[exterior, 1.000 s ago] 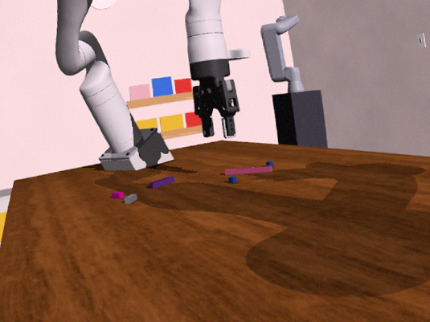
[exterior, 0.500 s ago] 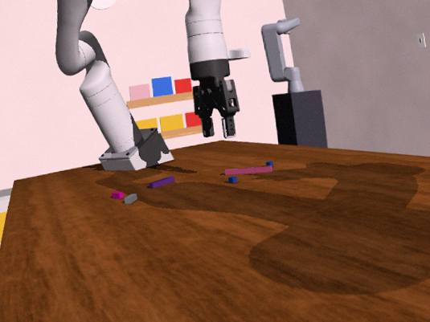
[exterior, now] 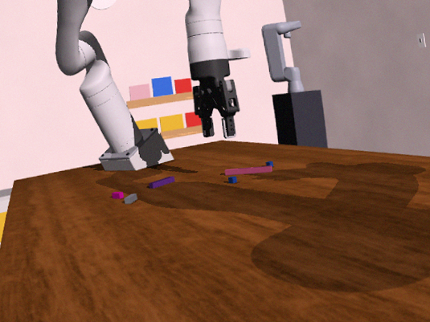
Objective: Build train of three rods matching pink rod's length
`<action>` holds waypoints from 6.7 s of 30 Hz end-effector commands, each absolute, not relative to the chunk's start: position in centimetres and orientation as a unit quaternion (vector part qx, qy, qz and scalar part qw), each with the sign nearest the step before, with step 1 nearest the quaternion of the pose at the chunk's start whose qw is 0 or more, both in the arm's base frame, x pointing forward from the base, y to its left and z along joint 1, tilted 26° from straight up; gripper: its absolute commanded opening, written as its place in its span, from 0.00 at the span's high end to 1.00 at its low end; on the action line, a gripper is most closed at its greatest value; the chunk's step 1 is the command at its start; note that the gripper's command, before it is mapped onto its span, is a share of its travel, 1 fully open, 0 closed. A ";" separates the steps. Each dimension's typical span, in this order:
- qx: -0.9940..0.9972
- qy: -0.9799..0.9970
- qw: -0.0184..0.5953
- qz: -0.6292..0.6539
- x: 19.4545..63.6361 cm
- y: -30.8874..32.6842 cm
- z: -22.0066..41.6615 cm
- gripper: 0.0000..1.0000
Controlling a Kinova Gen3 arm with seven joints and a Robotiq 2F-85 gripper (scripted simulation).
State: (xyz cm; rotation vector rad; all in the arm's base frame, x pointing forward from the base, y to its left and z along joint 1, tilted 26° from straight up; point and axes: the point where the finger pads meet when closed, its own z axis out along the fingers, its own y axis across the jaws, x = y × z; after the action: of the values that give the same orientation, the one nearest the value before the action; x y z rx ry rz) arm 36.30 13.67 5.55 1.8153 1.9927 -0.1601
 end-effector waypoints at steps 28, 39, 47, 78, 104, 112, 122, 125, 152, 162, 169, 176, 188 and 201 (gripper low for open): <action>0.656 0.720 0.219 -0.057 36.3 13.7 5.6 0.00; 0.656 0.720 0.219 -0.057 36.3 13.7 5.6 0.00; 0.656 0.720 0.219 -0.057 36.3 13.7 5.6 0.00; 0.770 0.597 0.224 -0.021 36.6 16.1 4.9 0.00; 0.937 0.266 0.216 0.065 36.9 21.6 3.4 0.00; 0.953 0.203 0.211 0.081 36.9 22.6 3.2 0.00; 0.956 0.188 0.210 0.085 36.9 22.8 3.1 0.00; 0.956 0.188 0.210 0.085 36.9 22.8 3.1 0.76; 0.956 0.188 0.210 0.085 36.9 22.8 3.1 0.76; 0.956 0.188 0.210 0.085 36.9 22.8 3.1 0.76; 0.956 0.186 0.210 0.085 36.9 22.8 3.1 0.76; 0.957 0.181 0.209 0.086 37.0 22.7 2.8 0.76; 0.958 0.178 0.209 0.087 37.3 22.3 1.6 0.76; 0.958 0.178 0.209 0.087 37.7 21.6 -0.3 0.76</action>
State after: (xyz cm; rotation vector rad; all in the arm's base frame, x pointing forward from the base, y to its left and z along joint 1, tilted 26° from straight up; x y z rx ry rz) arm 37.80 21.67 -0.04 2.6658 0.4940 0.2455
